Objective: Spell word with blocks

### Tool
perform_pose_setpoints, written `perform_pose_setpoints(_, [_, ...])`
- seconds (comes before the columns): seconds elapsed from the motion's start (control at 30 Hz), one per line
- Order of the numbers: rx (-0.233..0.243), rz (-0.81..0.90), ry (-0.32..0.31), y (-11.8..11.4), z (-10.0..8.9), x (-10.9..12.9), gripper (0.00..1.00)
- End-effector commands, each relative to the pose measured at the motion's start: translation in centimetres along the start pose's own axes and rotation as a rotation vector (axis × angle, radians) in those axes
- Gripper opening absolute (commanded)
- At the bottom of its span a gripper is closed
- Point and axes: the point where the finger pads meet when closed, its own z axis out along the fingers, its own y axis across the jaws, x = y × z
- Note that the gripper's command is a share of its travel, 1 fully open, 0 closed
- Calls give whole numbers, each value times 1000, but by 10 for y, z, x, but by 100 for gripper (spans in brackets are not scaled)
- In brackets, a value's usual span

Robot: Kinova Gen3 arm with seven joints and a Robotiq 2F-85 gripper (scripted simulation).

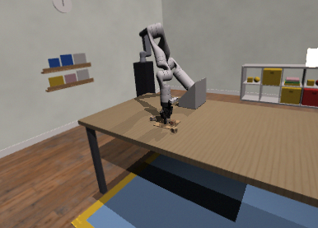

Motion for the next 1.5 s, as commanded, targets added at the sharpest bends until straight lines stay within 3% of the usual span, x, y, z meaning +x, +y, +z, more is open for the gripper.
perform_pose_setpoints(0.0, [-2,9,1,1,1,-1,42])
perform_pose_setpoints(0.07, [-2,9,1,1,1,-1,46])
perform_pose_setpoints(0.57, [0,7,-3,-1,-4,-1,46])
perform_pose_setpoints(1.2, [0,1,4,0,-82,2,46])
perform_pose_setpoints(1.47, [-1,4,2,1,-92,0,46])
